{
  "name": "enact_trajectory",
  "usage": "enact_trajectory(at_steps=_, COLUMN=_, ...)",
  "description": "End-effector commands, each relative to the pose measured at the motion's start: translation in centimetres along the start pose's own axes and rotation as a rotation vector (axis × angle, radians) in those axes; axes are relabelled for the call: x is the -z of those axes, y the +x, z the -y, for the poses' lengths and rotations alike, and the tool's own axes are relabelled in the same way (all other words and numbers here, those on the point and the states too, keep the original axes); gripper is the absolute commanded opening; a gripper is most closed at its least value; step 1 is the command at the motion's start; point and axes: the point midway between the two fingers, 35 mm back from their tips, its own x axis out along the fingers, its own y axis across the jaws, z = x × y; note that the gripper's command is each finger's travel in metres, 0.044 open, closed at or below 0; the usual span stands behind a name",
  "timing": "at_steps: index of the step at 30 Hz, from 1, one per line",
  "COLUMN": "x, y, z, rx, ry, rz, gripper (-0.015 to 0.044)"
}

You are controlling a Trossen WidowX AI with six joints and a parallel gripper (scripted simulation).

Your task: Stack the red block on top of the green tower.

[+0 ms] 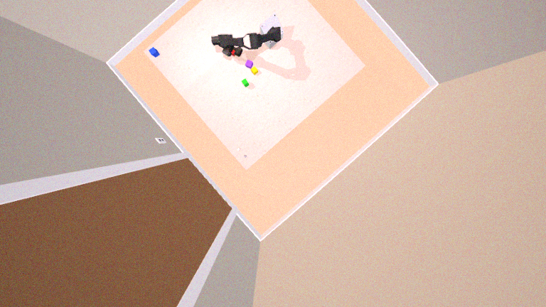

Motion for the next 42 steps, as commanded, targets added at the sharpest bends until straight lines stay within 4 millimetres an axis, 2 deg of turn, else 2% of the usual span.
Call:
enact_trajectory(at_steps=1, x=0.0, y=0.0, z=-0.1, rx=-0.005, ry=0.005, rz=0.004, gripper=0.0204)
enact_trajectory(at_steps=3, x=0.0, y=0.0, z=-0.1, rx=-0.005, ry=0.005, rz=0.004, gripper=0.0151)
enact_trajectory(at_steps=11, x=0.0, y=0.0, z=-0.1, rx=-0.005, ry=0.005, rz=0.004, gripper=0.0098)
enact_trajectory(at_steps=15, x=0.0, y=-1.2, z=0.0, rx=-0.004, ry=0.005, rz=0.004, gripper=0.0000)
enact_trajectory(at_steps=35, x=0.1, y=-11.1, z=0.1, rx=-0.001, ry=0.006, rz=0.002, gripper=0.0000)
enact_trajectory(at_steps=37, x=0.1, y=-11.7, z=0.1, rx=-0.001, ry=0.006, rz=0.002, gripper=0.0000)
enact_trajectory(at_steps=42, x=0.1, y=-11.8, z=0.1, rx=-0.001, ry=0.006, rz=0.002, gripper=0.0000)
